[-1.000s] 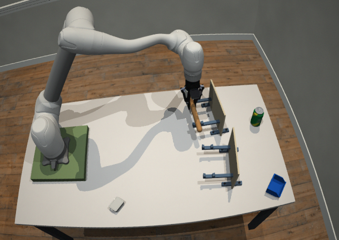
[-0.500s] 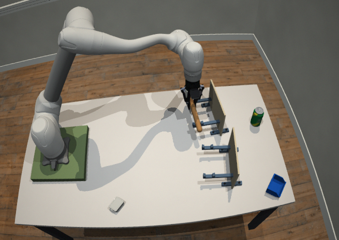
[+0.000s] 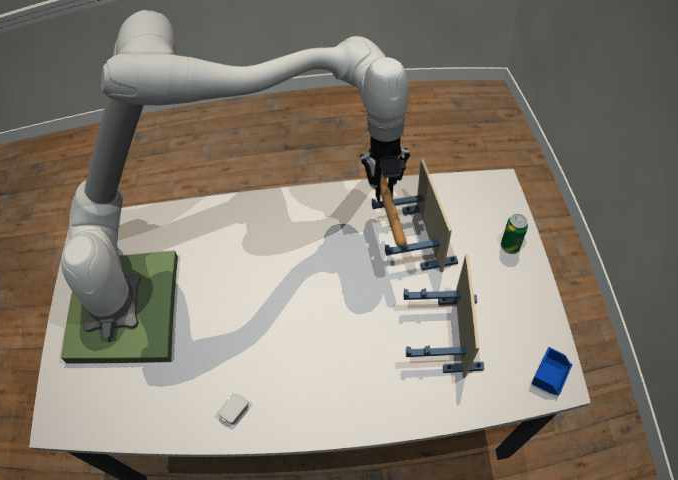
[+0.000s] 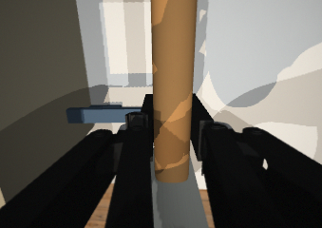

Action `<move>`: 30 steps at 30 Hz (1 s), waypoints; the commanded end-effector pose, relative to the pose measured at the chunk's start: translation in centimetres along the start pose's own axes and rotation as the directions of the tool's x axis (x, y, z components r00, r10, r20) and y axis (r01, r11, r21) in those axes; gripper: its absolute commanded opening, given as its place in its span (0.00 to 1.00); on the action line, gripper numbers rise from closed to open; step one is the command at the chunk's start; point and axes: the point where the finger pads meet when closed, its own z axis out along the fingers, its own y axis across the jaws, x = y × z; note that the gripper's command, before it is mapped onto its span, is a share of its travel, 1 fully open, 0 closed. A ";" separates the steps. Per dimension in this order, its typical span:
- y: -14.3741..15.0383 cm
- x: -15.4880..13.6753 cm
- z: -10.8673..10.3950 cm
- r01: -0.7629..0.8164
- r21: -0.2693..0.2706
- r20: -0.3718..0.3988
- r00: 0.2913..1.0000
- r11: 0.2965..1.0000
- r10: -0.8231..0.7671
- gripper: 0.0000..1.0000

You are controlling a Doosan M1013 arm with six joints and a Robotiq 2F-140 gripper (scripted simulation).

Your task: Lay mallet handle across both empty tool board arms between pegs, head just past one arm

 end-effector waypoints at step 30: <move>-1.8 26.6 -1.5 0.000 -0.001 0.000 1.000 1.000 0.000 0.10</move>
